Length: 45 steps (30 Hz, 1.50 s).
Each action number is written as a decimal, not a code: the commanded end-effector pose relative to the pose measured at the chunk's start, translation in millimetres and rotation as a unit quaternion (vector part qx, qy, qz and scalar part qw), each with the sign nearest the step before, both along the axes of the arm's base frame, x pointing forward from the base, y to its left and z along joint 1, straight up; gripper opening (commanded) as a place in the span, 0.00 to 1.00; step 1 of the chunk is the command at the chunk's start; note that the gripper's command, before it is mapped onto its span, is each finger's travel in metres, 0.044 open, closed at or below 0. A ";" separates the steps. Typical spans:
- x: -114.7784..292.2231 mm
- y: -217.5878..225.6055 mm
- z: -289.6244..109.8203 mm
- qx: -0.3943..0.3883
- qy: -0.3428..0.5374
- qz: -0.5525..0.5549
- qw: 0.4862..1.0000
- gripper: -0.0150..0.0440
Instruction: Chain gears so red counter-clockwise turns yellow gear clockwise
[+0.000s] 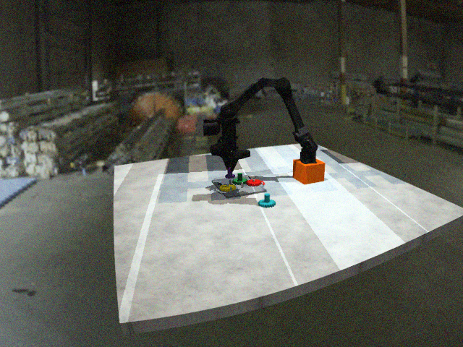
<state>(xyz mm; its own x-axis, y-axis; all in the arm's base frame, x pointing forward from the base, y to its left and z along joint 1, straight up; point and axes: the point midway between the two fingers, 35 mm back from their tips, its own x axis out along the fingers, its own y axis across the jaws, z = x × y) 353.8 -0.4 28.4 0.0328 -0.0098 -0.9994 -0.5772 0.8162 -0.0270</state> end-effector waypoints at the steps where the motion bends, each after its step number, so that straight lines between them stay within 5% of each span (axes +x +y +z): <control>1: 0.8 0.4 -5.6 0.002 -0.002 -0.003 1.000 0.25; 21: 1.1 0.4 -24.7 0.009 -0.003 -0.218 0.976 0.25; 45: 1.7 0.0 -29.8 0.001 -0.001 0.025 1.000 0.25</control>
<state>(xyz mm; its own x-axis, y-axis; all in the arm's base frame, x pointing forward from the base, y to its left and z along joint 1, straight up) 354.8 0.0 -0.3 0.0337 -0.0063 -0.9994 -0.5689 0.8220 -0.0244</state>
